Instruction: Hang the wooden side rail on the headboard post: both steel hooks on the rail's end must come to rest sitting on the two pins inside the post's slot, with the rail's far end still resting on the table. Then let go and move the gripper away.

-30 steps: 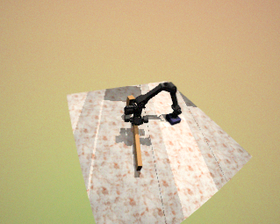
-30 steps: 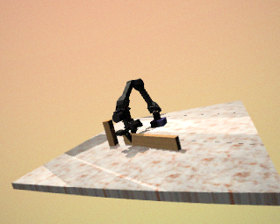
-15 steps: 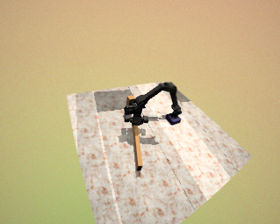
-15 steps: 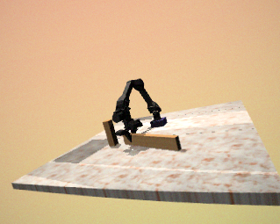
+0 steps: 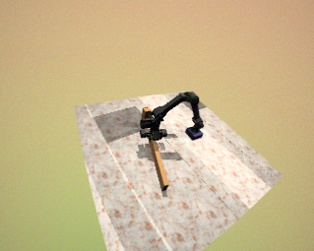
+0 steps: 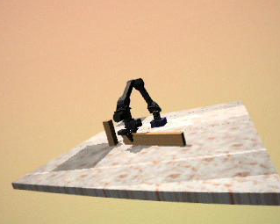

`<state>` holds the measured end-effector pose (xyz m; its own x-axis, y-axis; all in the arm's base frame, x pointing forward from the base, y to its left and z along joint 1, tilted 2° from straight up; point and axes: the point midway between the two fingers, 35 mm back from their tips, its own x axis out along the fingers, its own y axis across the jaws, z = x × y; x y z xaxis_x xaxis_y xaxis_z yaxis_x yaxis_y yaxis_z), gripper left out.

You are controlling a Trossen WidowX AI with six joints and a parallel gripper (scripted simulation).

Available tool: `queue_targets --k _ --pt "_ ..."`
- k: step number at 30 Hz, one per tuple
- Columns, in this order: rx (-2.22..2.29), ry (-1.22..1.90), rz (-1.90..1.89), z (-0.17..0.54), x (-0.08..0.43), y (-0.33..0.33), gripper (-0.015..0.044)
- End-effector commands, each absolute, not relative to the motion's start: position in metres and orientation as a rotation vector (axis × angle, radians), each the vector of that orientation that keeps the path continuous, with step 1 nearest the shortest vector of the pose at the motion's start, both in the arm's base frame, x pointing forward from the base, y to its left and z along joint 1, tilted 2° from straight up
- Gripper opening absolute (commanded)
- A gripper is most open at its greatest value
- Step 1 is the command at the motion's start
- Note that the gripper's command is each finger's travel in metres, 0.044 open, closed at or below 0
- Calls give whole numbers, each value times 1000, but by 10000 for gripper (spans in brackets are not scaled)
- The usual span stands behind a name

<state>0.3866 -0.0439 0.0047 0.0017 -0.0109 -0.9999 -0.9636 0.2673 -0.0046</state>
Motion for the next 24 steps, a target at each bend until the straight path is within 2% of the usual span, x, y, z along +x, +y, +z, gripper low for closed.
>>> queue_targets --k 1,24 --pt "-1053 1312 1046 5 380 -42 0" --pt "-1201 1226 1197 4 362 -41 0"
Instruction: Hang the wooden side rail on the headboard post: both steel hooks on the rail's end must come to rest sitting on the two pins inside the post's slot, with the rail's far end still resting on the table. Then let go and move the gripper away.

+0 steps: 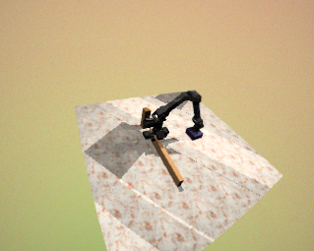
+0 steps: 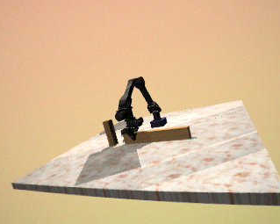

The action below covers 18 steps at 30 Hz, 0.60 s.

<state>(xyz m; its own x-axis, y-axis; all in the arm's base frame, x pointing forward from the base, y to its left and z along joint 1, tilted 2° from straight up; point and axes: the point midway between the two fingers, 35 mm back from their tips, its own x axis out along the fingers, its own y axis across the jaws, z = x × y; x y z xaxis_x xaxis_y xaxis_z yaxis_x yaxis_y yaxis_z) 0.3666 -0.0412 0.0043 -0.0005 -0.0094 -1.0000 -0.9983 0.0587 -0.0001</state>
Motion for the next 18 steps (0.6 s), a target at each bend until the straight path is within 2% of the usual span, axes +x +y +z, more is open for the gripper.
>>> queue_targets --k 1,18 --pt "-1207 1222 1204 4 362 -41 0" --pt "-1211 1220 1207 5 366 -41 0"
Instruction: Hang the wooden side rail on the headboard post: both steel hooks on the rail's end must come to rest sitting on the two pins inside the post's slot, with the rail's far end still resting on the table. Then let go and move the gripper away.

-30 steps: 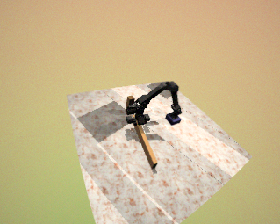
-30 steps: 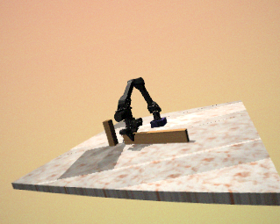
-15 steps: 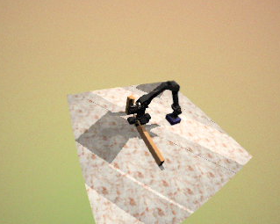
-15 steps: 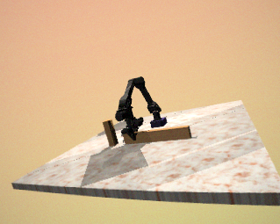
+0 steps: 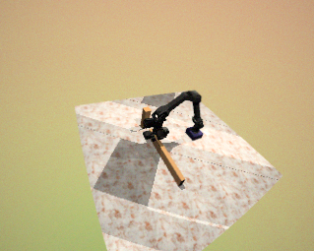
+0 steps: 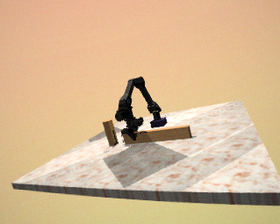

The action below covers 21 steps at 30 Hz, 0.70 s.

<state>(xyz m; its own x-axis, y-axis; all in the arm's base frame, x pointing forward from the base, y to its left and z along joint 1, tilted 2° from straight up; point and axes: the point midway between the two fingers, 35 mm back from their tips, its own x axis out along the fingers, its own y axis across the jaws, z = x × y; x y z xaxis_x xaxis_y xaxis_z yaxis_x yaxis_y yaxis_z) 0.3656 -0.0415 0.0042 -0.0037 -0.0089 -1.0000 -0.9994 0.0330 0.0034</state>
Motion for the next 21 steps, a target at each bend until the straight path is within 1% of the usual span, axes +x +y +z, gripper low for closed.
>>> queue_targets --k 1,21 --pt "-1211 1220 1207 5 366 -41 0" --pt "-1211 1220 1207 9 366 -41 0"
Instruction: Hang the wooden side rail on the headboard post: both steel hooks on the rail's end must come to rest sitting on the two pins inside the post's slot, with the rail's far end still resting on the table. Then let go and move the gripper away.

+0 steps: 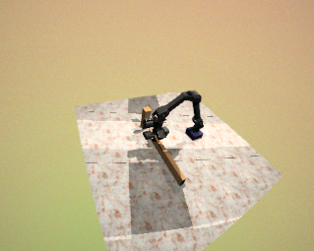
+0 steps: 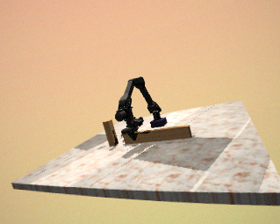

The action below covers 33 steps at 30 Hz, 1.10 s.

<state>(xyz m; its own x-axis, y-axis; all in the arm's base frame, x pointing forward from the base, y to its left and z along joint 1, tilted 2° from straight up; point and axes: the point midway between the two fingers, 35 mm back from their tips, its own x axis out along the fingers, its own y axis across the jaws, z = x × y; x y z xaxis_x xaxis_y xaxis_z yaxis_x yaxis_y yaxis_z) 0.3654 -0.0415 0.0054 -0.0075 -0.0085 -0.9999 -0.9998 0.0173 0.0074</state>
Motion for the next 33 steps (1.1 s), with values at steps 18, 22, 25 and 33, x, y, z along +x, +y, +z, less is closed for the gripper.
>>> queue_targets --k 18,22,25,33 --pt "-1211 1220 1207 12 366 -41 0" --pt "-1211 1220 1207 12 366 -41 0" --pt "-1211 1220 1207 13 366 -41 0" --pt "-1211 1220 1207 14 366 -41 0"
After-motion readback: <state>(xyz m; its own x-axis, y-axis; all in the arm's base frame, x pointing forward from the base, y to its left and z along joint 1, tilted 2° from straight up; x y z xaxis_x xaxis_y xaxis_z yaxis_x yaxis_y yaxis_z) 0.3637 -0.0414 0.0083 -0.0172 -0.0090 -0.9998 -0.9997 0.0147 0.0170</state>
